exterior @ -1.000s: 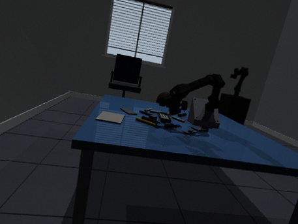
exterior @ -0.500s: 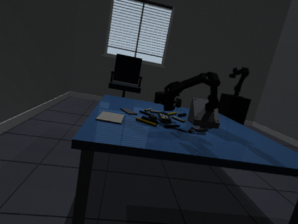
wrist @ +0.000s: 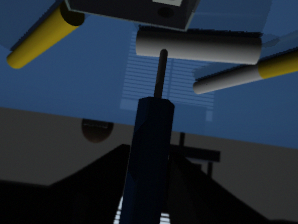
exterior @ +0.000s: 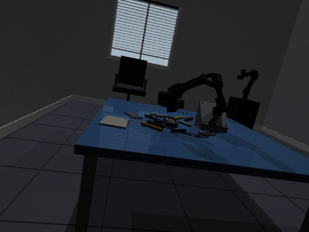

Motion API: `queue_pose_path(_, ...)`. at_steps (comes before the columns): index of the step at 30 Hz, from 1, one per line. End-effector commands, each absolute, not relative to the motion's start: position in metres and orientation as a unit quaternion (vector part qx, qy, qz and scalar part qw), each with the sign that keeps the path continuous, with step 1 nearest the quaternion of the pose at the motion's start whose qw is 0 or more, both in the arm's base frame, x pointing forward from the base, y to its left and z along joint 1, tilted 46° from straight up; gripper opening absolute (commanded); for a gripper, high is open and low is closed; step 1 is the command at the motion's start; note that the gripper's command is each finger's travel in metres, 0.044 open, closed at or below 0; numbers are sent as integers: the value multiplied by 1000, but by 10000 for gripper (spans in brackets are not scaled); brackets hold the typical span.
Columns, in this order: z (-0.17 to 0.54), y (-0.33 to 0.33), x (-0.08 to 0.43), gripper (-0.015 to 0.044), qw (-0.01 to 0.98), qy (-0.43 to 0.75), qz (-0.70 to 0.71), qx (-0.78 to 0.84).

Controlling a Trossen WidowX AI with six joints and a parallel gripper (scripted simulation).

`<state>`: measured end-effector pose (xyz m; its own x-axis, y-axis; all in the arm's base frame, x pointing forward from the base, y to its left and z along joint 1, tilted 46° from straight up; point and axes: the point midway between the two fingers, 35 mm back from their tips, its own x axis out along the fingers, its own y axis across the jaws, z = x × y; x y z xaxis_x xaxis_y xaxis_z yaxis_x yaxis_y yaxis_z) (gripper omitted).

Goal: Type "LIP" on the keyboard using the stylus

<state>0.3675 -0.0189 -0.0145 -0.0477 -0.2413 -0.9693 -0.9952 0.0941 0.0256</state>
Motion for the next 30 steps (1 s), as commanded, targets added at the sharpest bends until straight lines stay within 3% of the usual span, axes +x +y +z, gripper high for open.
queue_pose_path(1,-25,-8,368,0,444,589,423,-527)
queue_pose_path(8,-26,-7,368,0,444,589,423,-527)
queue_pose_path(11,-27,-7,369,79,444,589,423,-527)
queue_pose_path(30,-33,-1,370,81,444,589,423,-527)
